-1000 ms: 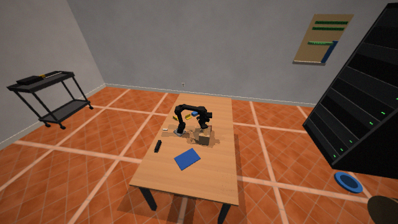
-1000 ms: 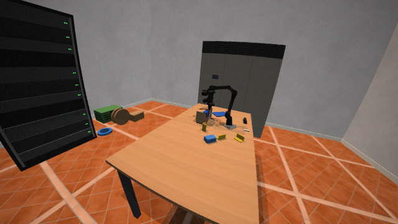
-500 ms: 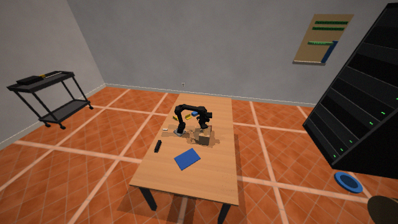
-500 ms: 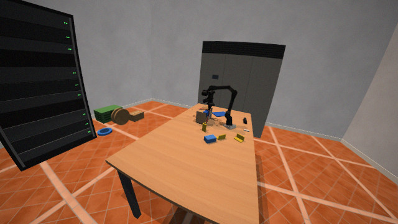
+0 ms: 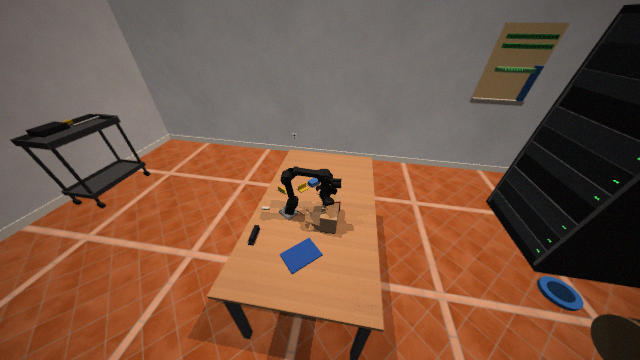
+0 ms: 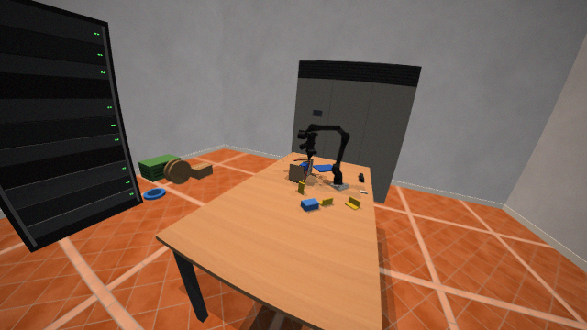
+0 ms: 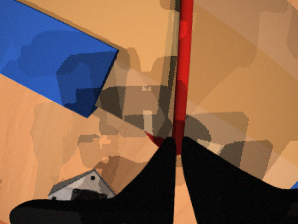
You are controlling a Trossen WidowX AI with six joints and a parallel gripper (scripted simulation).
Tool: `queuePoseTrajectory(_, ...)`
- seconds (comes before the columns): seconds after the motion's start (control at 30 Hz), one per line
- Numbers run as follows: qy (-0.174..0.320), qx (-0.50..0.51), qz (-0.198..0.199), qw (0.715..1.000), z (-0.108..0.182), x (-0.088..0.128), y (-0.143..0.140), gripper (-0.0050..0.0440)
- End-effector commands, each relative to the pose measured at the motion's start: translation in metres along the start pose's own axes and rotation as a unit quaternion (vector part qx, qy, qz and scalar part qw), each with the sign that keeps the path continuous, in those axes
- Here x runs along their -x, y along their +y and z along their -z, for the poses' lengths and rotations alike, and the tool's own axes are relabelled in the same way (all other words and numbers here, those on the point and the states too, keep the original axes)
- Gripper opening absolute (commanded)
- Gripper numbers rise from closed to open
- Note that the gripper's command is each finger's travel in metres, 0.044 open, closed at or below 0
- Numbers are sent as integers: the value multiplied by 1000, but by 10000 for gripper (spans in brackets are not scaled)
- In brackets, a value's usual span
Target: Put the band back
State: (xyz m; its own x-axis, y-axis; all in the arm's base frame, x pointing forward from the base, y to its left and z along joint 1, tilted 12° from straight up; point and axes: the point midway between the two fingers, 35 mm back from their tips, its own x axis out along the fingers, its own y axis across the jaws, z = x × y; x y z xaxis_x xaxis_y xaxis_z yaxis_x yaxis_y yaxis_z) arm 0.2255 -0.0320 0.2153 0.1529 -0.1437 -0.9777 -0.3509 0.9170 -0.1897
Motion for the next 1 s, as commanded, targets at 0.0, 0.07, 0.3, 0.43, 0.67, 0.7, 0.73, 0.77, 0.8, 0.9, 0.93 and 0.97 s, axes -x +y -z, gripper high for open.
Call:
queuePoseTrajectory(0.0,-1,1,1,1000,-1,10,0,0)
queuePoseTrajectory(0.07,-1,1,1,1000,-1,10,0,0)
queuePoseTrajectory(0.3,-1,1,1,1000,0,10,0,0)
queuePoseTrajectory(0.43,-1,1,1,1000,13,11,8,0)
queuePoseTrajectory(0.67,-1,1,1,1000,33,10,21,0)
queuePoseTrajectory(0.7,-1,1,1,1000,33,10,21,0)
queuePoseTrajectory(0.73,-1,1,1,1000,33,10,21,0)
queuePoseTrajectory(0.77,-1,1,1,1000,33,10,21,0)
queuePoseTrajectory(0.8,-1,1,1,1000,33,10,21,0)
queuePoseTrajectory(0.9,-1,1,1,1000,33,10,21,0)
queuePoseTrajectory(0.93,-1,1,1,1000,33,10,21,0)
queuePoseTrajectory(0.97,-1,1,1,1000,33,10,21,0)
